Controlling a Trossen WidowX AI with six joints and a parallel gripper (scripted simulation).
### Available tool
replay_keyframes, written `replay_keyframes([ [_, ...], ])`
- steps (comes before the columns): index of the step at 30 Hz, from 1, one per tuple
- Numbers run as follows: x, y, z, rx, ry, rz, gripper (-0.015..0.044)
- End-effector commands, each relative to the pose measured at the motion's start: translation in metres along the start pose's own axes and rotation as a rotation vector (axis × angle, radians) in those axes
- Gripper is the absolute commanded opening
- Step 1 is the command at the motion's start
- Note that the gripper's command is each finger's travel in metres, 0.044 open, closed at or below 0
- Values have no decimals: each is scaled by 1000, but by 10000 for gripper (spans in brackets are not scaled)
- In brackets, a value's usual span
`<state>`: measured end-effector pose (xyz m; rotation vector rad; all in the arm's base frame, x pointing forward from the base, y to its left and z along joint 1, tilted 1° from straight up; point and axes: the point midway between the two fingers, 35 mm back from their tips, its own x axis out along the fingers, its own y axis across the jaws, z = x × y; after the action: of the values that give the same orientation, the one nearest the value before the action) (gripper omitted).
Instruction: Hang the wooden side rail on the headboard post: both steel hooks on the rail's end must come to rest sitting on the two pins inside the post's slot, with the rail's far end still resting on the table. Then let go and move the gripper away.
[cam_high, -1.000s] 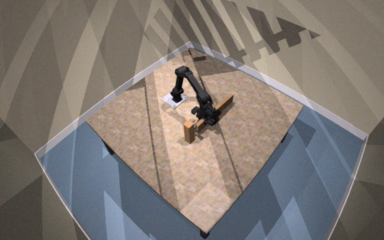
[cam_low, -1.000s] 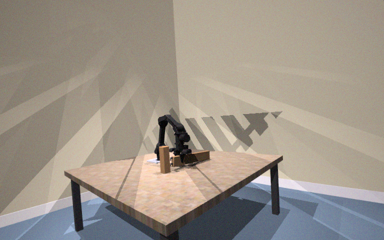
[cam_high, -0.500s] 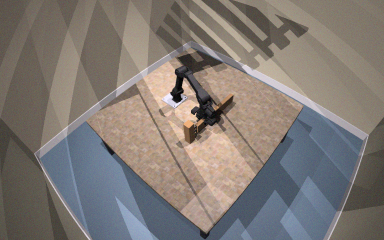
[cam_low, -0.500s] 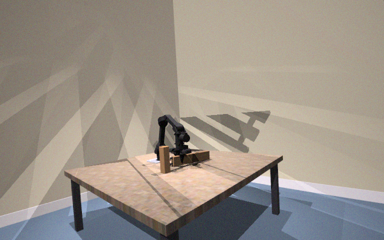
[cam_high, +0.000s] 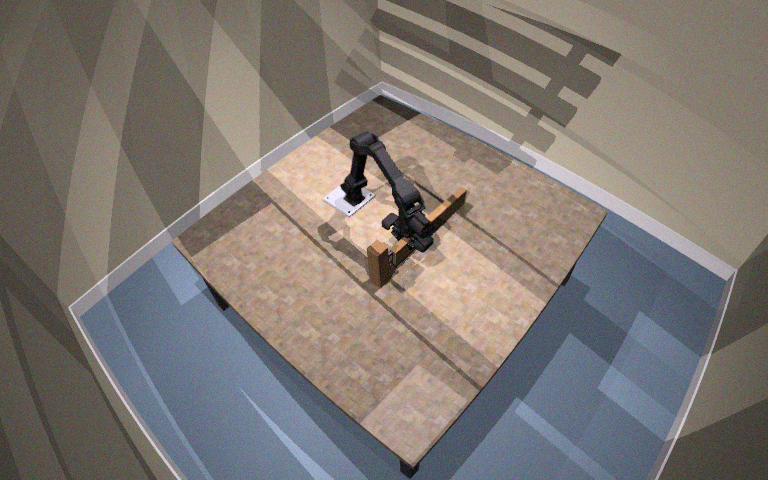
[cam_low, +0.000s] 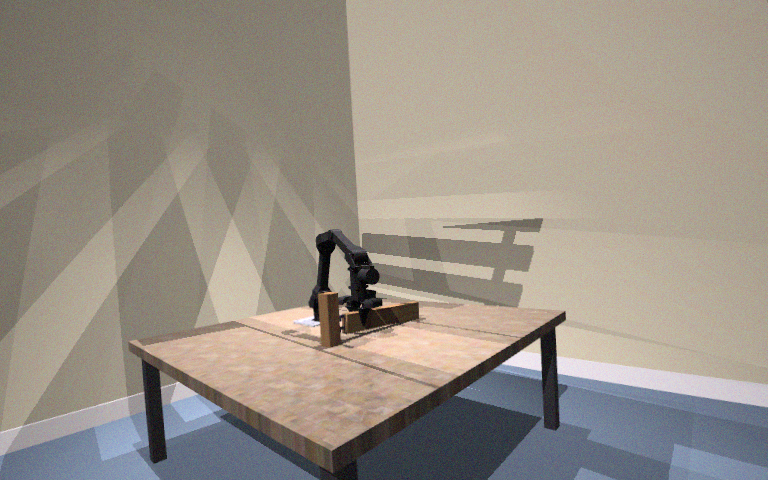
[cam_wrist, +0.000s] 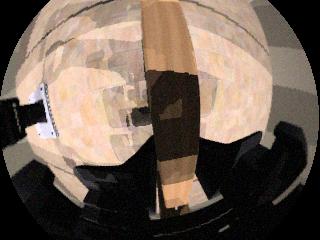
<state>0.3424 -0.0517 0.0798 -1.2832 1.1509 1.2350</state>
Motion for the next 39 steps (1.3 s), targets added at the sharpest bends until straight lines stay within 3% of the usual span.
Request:
replay_keyframes([
  [1, -3, -2, -2, -5, 4, -8, 0],
  [39, -3, -3, -6, -5, 5, -8, 0],
])
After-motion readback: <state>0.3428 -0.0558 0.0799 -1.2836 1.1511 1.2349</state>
